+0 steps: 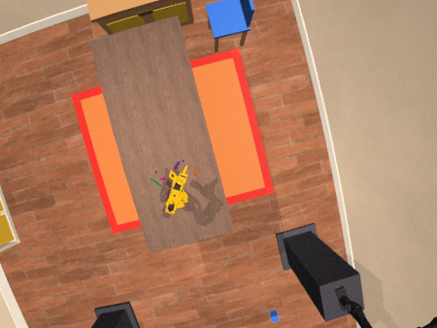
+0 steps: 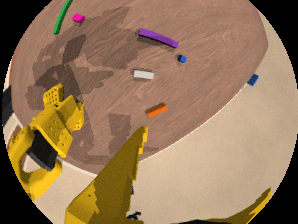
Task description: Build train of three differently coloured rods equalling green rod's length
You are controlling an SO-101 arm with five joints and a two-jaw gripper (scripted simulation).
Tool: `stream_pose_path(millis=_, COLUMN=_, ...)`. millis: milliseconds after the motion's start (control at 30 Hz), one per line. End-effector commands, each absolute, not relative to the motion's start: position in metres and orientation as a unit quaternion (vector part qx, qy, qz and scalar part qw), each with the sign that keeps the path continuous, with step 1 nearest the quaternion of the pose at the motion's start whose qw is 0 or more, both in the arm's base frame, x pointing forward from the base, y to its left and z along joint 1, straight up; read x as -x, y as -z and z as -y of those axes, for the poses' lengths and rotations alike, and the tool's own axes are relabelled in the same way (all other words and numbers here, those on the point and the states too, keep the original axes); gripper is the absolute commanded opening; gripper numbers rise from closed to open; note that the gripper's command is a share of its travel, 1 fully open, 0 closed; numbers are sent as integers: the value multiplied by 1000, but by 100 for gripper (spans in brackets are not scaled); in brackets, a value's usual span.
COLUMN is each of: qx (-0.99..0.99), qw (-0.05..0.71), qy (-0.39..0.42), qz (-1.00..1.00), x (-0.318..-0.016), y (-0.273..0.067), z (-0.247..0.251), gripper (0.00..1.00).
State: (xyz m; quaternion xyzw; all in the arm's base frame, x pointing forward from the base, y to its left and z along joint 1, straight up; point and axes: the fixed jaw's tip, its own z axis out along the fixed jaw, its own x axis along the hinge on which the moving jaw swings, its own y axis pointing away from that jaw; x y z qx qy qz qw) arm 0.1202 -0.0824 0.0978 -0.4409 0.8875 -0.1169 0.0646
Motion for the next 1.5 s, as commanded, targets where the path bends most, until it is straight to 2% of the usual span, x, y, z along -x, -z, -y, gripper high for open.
stream_pose_path(millis=0, qx=435, qw=78, qy=140, qz=-886, x=-124, y=-105, z=86, gripper=100)
stream_pose_path(millis=167, qx=434, qw=78, qy=139, qz=-887, x=-125, y=-105, z=86, gripper=99)
stream_pose_path(millis=300, qx=425, qw=77, qy=127, qz=-893, x=-131, y=-106, z=87, gripper=93)
stream_pose_path(millis=400, qx=412, qw=73, qy=110, qz=-902, x=-142, y=-106, z=88, gripper=83)
stream_pose_path(millis=567, qx=379, qw=59, qy=72, qz=-921, x=-169, y=-99, z=88, gripper=59)
stream_pose_path(millis=633, qx=379, qw=59, qy=72, qz=-921, x=-169, y=-99, z=88, gripper=59)
stream_pose_path(millis=800, qx=344, qw=38, qy=38, qz=-937, x=-196, y=-82, z=86, gripper=36)
stream_pose_path(millis=933, qx=326, qw=25, qy=22, qz=-945, x=-209, y=-70, z=82, gripper=23)
stream_pose_path(millis=1067, qx=319, qw=20, qy=17, qz=-947, x=-213, y=-65, z=81, gripper=19)
stream_pose_path(millis=1467, qx=319, qw=20, qy=17, qz=-947, x=-213, y=-64, z=81, gripper=19)
